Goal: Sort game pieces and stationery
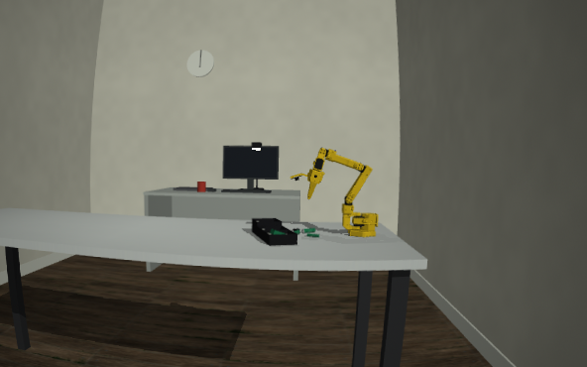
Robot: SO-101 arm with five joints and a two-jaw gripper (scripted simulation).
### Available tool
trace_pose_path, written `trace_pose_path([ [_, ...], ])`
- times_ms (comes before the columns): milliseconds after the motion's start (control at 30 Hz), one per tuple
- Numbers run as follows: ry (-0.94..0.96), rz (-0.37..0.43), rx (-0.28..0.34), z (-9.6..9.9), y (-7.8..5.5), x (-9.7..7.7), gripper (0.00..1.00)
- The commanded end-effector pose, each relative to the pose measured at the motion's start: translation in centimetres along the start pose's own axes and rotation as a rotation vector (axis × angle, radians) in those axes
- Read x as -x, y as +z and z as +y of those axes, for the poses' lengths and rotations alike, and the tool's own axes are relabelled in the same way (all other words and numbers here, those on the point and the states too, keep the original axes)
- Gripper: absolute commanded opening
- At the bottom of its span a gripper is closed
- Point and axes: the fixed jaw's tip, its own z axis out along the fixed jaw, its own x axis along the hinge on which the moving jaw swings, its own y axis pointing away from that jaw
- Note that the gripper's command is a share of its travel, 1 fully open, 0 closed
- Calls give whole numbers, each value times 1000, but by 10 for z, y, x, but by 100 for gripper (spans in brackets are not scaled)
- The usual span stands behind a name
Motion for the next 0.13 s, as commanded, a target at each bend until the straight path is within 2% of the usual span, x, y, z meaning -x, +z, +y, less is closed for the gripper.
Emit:
trace_pose_path([
  [0,-3,-31,-3,-2,-5,1,22],
  [100,-3,-31,-3,-2,-5,1,22],
])
